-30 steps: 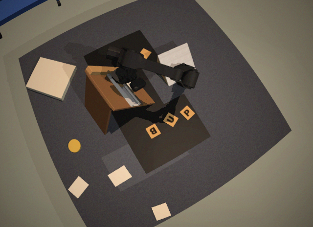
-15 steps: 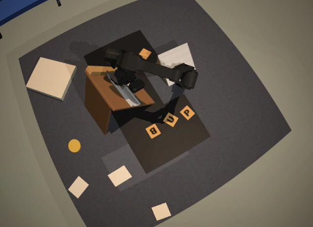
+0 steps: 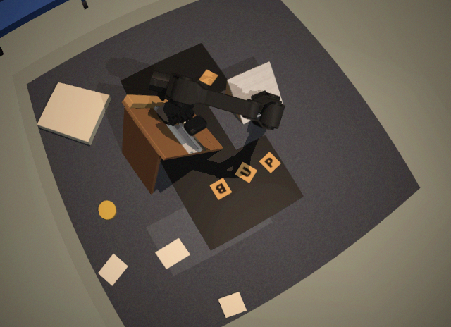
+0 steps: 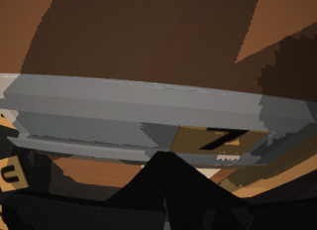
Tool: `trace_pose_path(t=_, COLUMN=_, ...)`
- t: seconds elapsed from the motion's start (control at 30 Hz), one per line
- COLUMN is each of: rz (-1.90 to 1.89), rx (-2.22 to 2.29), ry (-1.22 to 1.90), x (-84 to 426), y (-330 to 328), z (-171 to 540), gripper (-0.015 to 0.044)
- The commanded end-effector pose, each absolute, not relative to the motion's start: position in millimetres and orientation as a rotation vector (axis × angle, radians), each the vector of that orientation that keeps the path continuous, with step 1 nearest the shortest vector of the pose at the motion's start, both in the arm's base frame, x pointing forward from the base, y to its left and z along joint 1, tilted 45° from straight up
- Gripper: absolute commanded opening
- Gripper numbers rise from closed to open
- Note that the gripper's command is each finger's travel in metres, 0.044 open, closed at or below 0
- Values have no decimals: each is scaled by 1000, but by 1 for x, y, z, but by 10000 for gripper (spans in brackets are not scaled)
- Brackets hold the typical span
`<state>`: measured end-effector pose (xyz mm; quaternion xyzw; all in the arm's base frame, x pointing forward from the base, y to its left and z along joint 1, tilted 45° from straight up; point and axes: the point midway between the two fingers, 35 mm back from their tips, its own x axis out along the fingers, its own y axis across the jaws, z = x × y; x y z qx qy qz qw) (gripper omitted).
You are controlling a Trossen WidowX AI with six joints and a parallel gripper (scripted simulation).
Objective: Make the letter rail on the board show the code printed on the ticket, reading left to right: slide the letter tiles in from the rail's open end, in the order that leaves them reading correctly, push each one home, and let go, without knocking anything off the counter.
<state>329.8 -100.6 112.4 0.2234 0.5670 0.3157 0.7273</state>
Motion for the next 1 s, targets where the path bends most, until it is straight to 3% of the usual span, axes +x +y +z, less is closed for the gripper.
trace_pose_path(t=0.0, rz=693, rx=497, ry=1245, x=333, y=-100, z=113, gripper=0)
trace_pose_path(t=0.97, rz=693, rx=497, ry=1244, x=342, y=-93, z=108, gripper=0)
